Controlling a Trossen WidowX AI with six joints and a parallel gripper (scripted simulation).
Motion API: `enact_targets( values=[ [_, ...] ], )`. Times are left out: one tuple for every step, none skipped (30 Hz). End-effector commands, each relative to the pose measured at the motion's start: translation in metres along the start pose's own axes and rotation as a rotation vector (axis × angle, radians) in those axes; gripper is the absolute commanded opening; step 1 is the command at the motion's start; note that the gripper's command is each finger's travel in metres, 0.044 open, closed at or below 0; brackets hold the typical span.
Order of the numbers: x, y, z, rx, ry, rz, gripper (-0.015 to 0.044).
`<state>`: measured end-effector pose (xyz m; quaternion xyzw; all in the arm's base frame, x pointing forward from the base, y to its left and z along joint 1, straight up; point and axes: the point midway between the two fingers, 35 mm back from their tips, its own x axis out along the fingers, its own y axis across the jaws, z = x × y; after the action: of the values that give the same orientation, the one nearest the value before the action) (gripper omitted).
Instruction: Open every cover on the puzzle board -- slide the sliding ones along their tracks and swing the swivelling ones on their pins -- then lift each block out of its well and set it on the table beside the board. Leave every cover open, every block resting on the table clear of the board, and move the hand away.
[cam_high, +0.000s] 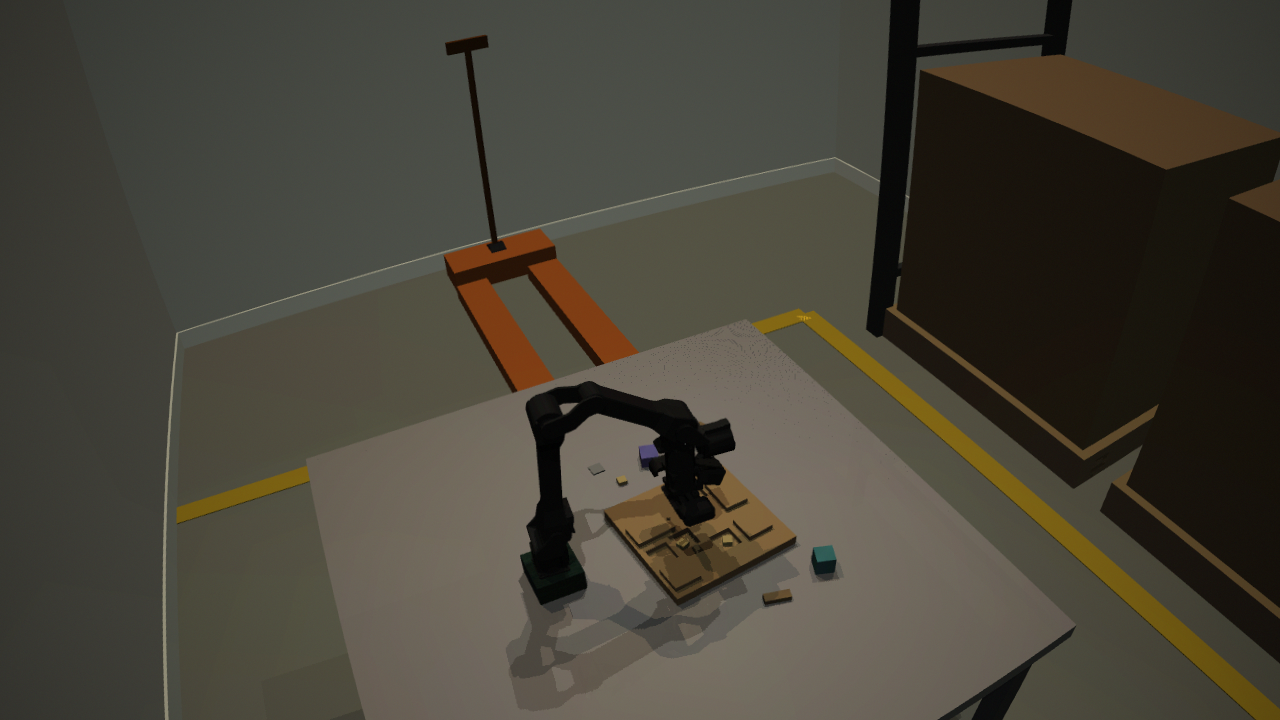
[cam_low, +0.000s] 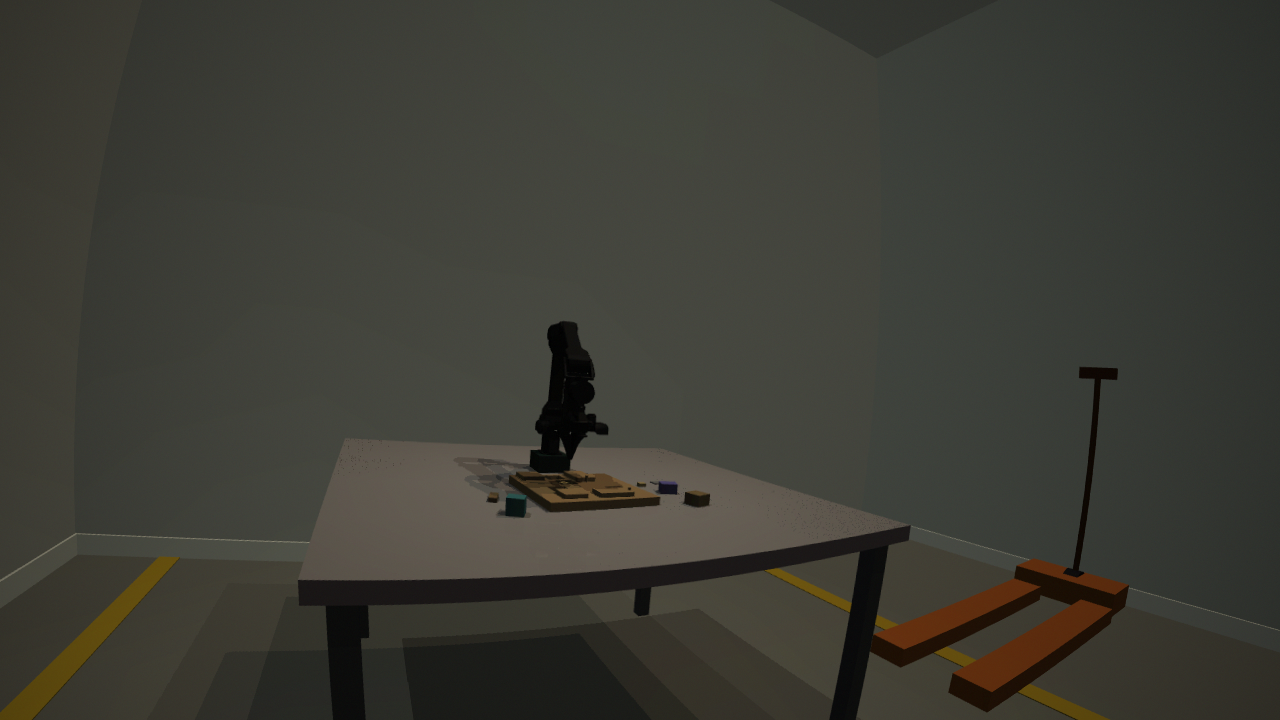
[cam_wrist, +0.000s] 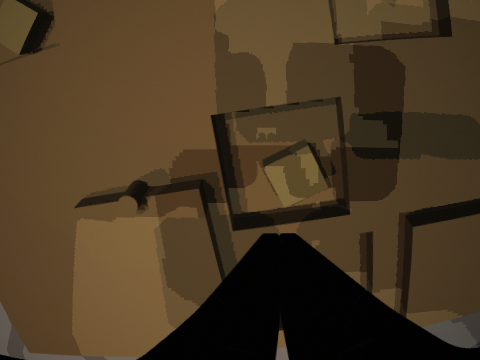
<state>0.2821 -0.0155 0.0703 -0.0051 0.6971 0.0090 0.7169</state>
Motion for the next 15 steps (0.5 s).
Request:
enact_targets(
  values=[
    [0.0009, -0.0116, -0.0043, -0.465, 0.007, -0.002, 0.0000],
    [0.0009, -0.0116, -0.0043, -0.465, 0.007, -0.002, 0.0000],
    [0.0009, -0.0116, -0.0043, -0.465, 0.007, -0.002, 0.0000],
    [0.0009, -0.0116, -0.0043, -0.465, 0.007, -0.002, 0.0000],
    [0.0009, -0.0116, -0.0043, -0.465, 0.007, -0.002, 0.0000],
    [0.0009, -0.0116, -0.0043, -0.465, 0.007, -0.002, 0.0000],
    [0.0009, -0.0116, -0.0043, -0.465, 0.007, -0.002, 0.0000],
    [0.0009, -0.0116, -0.0043, -0.465, 0.007, -0.002, 0.0000],
    [0.0009, -0.0116, -0.0043, -0.465, 0.007, -0.002, 0.0000],
    [0.0009, -0.0116, -0.0043, -0.465, 0.007, -0.002, 0.0000],
    [0.0009, -0.0116, -0.0043, -0.465, 0.007, -0.002, 0.0000],
    [0.0009, -0.0116, -0.0043, -0.465, 0.007, -0.002, 0.0000],
    [0.0009, -0.0116, -0.0043, -0.465, 0.007, -0.002, 0.0000],
    [0.0017, -0.0116, -0.0043, -0.465, 0.007, -0.002, 0.0000],
    [0.0032, -0.0116, -0.0041, -0.465, 0.007, -0.002, 0.0000]
  ],
)
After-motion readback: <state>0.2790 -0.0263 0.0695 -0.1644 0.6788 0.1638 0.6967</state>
